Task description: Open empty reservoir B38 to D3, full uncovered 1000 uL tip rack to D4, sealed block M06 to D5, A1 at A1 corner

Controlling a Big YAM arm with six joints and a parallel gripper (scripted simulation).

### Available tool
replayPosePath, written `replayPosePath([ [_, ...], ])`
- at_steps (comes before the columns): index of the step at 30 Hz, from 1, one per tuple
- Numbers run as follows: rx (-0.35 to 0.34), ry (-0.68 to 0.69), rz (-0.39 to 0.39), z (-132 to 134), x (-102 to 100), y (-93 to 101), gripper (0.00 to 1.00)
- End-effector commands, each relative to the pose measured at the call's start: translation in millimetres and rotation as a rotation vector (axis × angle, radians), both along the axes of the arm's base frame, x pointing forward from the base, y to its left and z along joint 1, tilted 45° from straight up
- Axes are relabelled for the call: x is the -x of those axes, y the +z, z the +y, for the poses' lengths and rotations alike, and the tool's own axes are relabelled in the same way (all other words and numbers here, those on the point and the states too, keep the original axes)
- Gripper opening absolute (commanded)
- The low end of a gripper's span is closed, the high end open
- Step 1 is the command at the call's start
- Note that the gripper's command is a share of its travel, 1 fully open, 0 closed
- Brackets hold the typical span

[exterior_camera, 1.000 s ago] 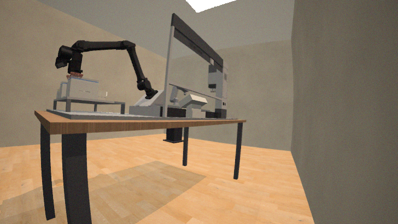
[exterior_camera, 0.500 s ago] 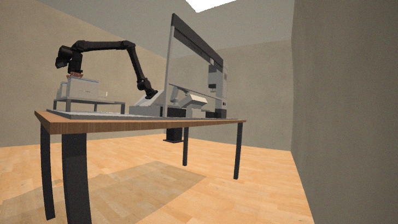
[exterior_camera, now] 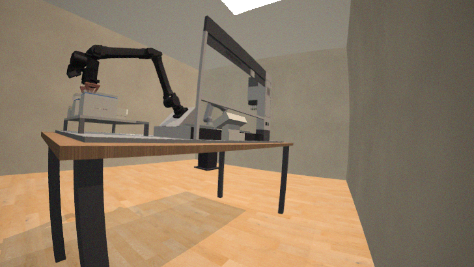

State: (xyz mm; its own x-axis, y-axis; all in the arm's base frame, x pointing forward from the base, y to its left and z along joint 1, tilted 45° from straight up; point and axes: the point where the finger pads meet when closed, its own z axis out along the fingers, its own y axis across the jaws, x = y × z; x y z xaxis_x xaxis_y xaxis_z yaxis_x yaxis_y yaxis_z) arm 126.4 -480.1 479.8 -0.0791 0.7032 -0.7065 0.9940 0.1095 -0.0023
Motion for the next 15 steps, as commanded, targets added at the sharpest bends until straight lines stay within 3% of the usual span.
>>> replayPosePath([
  [1,0.098,0.004,-0.040,24,0,59.3,0.00],
  [15,0.099,0.003,-0.040,39,2,72.6,0.00],
])
